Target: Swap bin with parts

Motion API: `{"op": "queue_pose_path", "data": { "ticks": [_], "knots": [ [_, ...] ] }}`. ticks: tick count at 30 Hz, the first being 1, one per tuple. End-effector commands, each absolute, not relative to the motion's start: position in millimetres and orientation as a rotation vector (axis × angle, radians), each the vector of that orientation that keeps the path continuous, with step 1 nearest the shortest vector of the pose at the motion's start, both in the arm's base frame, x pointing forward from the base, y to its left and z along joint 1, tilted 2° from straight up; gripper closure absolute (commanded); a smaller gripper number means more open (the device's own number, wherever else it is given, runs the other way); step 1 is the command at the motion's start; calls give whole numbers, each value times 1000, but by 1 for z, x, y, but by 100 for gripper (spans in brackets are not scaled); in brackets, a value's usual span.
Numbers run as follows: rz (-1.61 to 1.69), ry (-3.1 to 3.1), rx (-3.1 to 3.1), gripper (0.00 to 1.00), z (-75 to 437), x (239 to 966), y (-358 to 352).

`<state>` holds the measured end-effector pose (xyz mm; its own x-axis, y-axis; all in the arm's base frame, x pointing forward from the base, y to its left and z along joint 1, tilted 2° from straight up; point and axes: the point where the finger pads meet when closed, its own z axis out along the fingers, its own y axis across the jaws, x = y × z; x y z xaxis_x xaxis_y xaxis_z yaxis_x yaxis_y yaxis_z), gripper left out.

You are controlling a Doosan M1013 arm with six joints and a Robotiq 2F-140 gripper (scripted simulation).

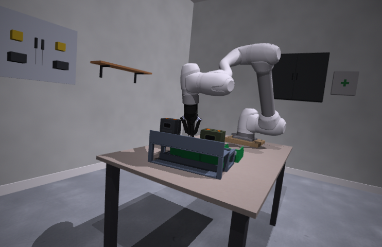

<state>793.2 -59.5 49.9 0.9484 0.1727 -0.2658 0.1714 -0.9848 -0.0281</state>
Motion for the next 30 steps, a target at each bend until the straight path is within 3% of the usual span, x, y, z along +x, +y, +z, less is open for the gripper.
{"op": "queue_pose_path", "data": {
  "ticks": [1, 30],
  "knots": [
    [407, -273, -3097, 90, 50, 795, -59],
    [384, -273, -3099, 90, 49, 799, -58]
  ]
}}
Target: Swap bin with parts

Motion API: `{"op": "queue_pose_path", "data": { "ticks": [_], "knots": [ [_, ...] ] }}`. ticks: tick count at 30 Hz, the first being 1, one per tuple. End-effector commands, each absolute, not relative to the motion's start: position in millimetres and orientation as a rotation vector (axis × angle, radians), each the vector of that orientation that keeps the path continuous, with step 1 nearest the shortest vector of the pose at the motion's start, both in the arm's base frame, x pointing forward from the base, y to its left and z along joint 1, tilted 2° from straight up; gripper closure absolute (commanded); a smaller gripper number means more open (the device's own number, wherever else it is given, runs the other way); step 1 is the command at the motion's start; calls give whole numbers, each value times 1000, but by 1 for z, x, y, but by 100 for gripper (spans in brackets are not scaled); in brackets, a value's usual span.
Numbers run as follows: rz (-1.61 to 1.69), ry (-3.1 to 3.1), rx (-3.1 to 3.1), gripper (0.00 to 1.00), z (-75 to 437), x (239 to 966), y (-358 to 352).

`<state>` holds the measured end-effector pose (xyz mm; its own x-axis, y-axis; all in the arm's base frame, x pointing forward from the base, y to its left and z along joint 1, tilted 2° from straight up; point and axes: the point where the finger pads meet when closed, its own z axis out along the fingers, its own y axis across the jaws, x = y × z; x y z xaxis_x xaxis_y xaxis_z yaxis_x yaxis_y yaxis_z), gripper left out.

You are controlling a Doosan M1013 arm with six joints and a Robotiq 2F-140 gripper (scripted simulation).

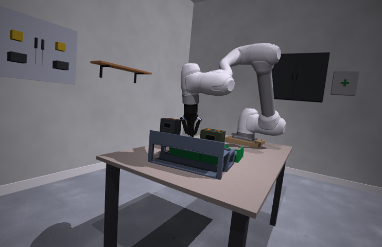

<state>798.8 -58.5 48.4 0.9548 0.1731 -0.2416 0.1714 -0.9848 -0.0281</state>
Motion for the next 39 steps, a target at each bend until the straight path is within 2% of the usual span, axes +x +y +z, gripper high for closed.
{"op": "queue_pose_path", "data": {
  "ticks": [1, 39],
  "knots": [
    [384, -273, -3099, 90, 49, 799, -58],
    [335, -273, -3102, 90, 46, 812, -56]
  ]
}}
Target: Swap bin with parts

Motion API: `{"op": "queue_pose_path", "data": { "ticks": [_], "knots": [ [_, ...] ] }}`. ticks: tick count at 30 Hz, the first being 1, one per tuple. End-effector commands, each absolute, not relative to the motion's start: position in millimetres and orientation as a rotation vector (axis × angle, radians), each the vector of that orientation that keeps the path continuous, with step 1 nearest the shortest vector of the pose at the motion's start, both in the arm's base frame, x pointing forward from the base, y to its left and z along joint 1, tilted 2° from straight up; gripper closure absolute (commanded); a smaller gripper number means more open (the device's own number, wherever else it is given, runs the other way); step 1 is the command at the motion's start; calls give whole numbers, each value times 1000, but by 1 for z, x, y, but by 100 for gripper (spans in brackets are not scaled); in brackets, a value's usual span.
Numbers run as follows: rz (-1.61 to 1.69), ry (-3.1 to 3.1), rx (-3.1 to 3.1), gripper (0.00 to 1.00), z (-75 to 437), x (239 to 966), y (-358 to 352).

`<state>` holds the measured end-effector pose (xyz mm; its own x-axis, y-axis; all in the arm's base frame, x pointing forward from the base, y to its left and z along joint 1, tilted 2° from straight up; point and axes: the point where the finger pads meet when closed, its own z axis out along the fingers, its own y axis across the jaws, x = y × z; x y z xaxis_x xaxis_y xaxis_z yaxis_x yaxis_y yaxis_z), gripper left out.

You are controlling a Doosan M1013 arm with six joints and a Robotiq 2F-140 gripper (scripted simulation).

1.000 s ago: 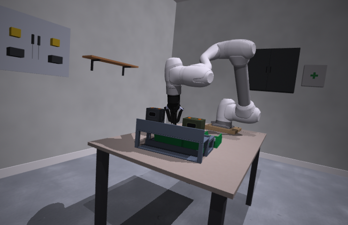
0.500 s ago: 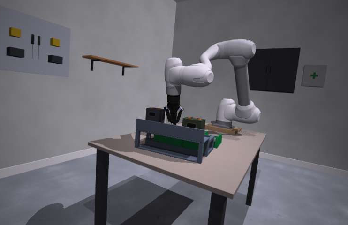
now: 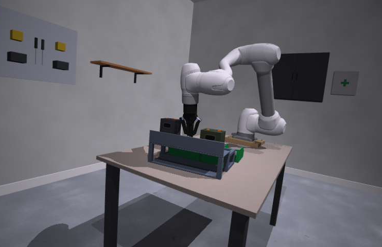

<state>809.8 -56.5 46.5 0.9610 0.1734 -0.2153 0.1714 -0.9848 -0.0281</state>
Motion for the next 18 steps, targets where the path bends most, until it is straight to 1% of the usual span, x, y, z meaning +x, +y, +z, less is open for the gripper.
{"op": "queue_pose_path", "data": {
  "ticks": [1, 18],
  "knots": [
    [333, -273, -3102, 90, 46, 812, -56],
    [318, -272, -3103, 90, 46, 816, -55]
  ]
}}
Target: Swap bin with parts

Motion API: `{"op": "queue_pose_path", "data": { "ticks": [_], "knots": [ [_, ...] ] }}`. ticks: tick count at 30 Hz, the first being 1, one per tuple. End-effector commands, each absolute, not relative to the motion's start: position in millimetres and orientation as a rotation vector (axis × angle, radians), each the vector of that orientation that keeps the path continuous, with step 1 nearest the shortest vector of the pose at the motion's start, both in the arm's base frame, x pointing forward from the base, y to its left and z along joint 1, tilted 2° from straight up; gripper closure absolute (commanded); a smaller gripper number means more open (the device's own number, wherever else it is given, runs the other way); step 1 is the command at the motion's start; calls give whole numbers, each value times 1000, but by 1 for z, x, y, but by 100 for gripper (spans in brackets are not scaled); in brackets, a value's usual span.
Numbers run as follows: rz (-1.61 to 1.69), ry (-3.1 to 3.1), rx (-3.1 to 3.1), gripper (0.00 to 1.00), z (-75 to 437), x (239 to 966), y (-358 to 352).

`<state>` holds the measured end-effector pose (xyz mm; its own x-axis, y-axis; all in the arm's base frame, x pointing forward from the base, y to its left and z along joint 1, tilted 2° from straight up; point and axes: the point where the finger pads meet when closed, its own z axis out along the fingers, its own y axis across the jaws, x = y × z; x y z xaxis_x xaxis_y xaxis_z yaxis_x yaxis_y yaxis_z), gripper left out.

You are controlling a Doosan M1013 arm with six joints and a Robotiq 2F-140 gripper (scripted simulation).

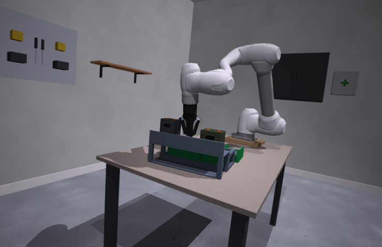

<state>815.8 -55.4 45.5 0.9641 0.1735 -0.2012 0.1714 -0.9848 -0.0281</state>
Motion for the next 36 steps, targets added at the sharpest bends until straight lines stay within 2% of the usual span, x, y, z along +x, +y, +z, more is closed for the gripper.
{"op": "queue_pose_path", "data": {
  "ticks": [1, 36],
  "knots": [
    [318, -272, -3103, 90, 46, 816, -55],
    [268, -272, -3105, 90, 44, 815, -56]
  ]
}}
